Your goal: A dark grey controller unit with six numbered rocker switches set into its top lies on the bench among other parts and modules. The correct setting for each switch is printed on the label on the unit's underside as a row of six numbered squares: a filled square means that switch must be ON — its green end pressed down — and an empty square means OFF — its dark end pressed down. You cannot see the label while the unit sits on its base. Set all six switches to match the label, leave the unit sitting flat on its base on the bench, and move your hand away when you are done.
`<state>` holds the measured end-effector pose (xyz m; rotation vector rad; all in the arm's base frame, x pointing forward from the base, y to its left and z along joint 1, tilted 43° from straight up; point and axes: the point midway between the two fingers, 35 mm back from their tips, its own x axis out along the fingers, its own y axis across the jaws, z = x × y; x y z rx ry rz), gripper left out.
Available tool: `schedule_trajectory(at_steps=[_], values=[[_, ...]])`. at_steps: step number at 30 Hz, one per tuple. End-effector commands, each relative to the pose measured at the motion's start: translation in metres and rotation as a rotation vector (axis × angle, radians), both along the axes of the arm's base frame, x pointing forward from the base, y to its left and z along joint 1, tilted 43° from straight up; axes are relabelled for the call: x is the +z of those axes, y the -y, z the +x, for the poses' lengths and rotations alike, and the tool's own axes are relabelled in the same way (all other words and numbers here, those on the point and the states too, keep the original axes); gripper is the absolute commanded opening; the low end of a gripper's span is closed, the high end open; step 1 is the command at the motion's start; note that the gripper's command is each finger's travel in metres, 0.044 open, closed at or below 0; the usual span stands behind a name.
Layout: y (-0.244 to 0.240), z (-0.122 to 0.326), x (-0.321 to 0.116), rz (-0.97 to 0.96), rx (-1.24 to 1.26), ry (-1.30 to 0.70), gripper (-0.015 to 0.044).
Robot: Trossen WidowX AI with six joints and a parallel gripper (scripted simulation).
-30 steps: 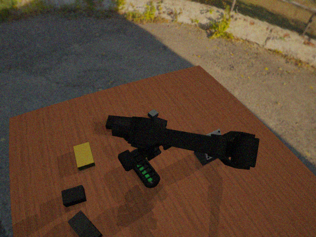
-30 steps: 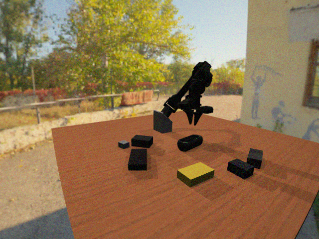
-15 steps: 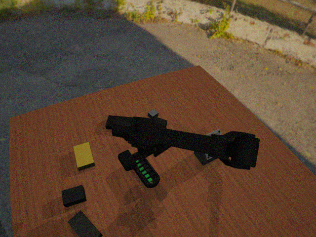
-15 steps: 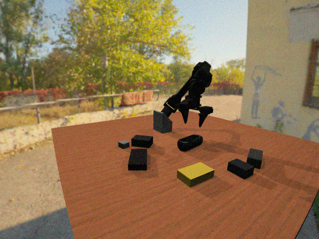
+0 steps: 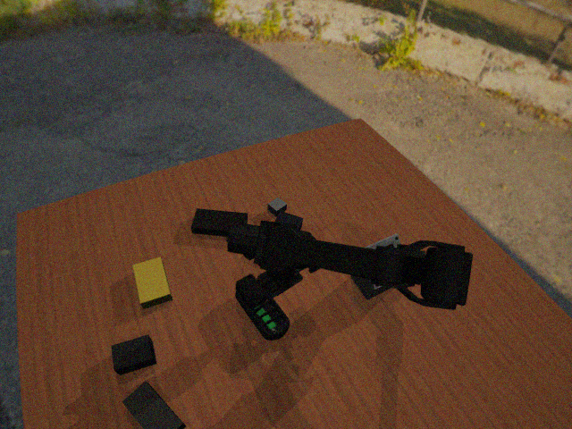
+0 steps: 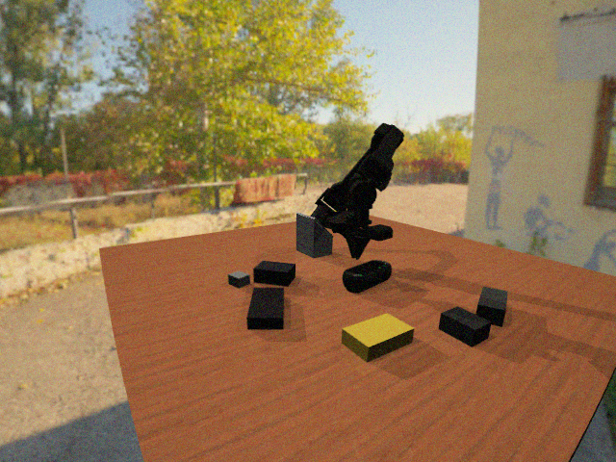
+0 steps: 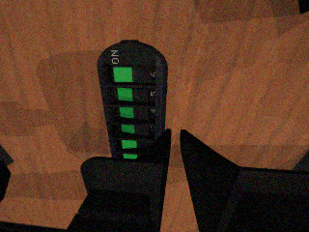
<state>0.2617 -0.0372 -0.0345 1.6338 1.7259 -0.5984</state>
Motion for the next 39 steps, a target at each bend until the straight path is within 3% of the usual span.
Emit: schedule_trajectory(at_steps=[1, 20, 25, 31, 39], values=[[-0.001, -0.001, -0.001, 0.004, 0.004, 0.004, 0.0], [-0.001, -0.001, -0.001, 0.002, 0.0, -0.003, 0.0], [0.032, -0.002, 0.033, 0.0, 0.0, -0.004, 0.0131], [0.033, -0.002, 0.035, 0.0, 0.0, -0.004, 0.0289], [0.033, -0.002, 0.035, 0.0, 0.0, -0.004, 0.0079]])
